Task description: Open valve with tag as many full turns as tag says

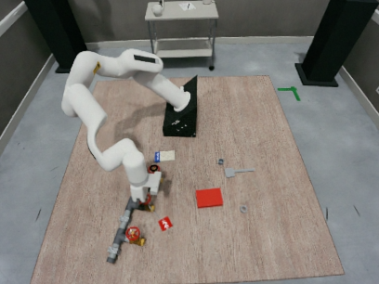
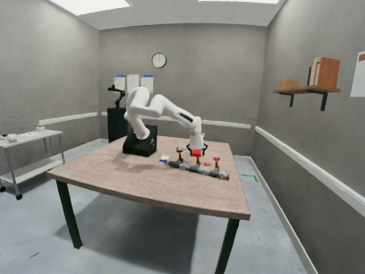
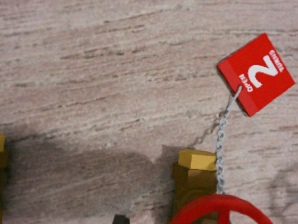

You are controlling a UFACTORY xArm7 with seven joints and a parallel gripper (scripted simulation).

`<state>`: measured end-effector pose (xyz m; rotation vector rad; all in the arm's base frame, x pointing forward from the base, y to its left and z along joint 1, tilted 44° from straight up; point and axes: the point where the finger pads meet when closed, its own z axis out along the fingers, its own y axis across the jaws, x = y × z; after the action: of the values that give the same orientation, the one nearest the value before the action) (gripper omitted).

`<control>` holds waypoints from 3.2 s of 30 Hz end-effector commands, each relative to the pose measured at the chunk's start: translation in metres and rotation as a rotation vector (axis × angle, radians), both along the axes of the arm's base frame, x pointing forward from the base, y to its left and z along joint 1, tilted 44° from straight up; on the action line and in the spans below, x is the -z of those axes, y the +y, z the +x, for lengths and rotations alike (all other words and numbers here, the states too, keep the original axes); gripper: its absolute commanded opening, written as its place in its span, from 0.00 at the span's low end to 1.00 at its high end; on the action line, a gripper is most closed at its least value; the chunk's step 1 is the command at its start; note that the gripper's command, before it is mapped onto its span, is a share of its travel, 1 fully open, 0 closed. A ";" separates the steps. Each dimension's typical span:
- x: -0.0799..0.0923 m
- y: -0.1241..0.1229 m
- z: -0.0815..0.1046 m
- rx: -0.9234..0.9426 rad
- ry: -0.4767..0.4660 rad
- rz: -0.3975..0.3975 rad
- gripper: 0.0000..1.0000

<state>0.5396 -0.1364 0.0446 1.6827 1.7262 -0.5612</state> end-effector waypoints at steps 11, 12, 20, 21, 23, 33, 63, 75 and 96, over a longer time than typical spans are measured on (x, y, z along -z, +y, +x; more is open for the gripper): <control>-0.001 0.003 0.002 0.345 -0.357 0.081 1.00; -0.001 0.003 0.002 0.369 -0.381 0.087 1.00; -0.001 0.003 0.002 0.607 -0.602 0.147 1.00; -0.001 0.003 0.002 0.607 -0.602 0.147 1.00; -0.001 0.003 0.002 0.695 -0.687 0.167 1.00; -0.001 0.003 0.002 0.989 -0.950 0.237 1.00; -0.001 0.003 0.002 1.849 -1.774 0.408 1.00; -0.001 0.003 0.002 2.027 -2.051 0.465 1.00; -0.001 0.003 0.002 2.027 -2.051 0.465 0.00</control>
<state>0.5397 -0.1363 0.0447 1.9771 -1.5413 0.8230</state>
